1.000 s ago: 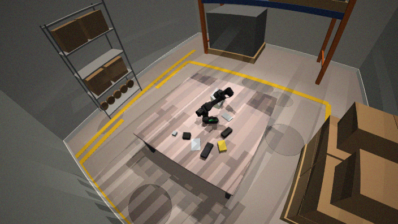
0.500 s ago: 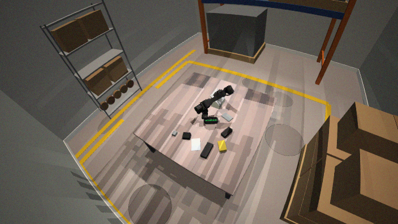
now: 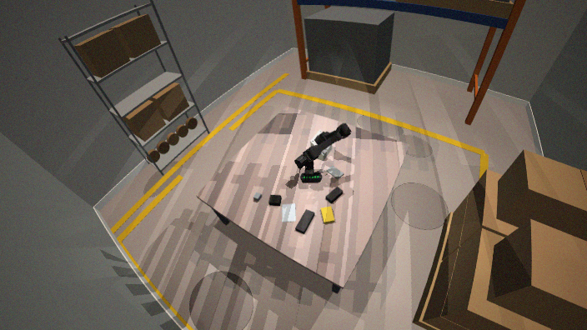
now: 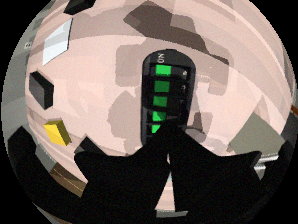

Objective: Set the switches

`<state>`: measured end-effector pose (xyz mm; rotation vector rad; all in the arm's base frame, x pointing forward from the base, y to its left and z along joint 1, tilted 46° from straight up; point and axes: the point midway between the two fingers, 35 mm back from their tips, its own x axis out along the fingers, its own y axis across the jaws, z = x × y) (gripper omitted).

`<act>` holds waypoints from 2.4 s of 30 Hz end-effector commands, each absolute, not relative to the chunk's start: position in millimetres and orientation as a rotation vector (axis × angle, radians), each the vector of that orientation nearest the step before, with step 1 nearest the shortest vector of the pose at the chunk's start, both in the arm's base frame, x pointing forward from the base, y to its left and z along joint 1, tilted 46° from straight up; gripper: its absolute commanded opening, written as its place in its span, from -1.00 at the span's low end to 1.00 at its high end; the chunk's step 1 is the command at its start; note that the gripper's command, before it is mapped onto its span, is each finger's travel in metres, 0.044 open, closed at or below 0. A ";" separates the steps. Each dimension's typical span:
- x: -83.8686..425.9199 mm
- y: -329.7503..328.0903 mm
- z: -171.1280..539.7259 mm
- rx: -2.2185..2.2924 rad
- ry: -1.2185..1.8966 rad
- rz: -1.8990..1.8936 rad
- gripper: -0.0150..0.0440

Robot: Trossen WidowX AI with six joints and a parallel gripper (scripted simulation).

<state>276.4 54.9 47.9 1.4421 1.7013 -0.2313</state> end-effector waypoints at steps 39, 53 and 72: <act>248.8 57.7 21.0 1.544 1.605 -0.168 -0.49; 230.1 67.0 0.9 1.611 1.546 -0.127 -0.49; 231.2 91.5 -22.6 1.613 1.547 -0.126 -0.49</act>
